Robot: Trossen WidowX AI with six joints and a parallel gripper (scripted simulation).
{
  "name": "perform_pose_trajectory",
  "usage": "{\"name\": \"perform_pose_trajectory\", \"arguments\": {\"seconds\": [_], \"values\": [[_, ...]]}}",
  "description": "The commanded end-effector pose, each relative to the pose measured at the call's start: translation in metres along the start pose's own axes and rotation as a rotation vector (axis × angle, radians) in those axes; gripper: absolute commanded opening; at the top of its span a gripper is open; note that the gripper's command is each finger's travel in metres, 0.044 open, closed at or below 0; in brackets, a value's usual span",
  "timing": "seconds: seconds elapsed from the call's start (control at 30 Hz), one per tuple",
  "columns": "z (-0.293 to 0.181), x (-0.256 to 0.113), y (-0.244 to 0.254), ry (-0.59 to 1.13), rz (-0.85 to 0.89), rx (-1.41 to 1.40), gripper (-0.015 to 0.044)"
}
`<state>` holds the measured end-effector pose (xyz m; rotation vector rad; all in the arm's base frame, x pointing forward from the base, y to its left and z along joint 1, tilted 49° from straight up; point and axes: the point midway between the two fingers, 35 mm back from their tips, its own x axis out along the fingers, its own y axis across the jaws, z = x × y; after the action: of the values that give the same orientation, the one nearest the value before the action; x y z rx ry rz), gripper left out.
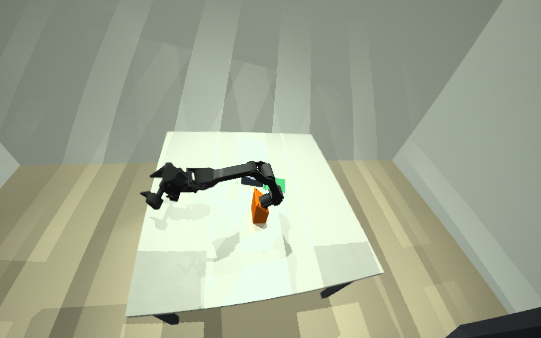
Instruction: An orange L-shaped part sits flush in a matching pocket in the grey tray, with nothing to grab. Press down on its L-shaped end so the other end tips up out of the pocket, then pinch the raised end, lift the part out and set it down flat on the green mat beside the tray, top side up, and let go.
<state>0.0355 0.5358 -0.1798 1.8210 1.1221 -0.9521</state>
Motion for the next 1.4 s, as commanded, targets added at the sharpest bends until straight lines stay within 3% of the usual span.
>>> {"name": "perform_pose_trajectory", "arguments": {"seconds": [0.0, 0.13, 0.27, 0.87, 1.37], "values": [[0.000, 0.000, 0.002, -0.003, 0.002, 0.014, 0.0374], [0.006, 0.003, 0.034, -0.050, 0.035, 0.214, 0.0269], [0.019, 0.005, 0.104, -0.117, 0.160, 0.652, 0.0180], [0.102, -0.027, 0.285, -0.102, 0.680, 1.906, 0.0180], [0.196, -0.086, 0.386, 0.250, 1.268, 2.756, 0.0180]]}}
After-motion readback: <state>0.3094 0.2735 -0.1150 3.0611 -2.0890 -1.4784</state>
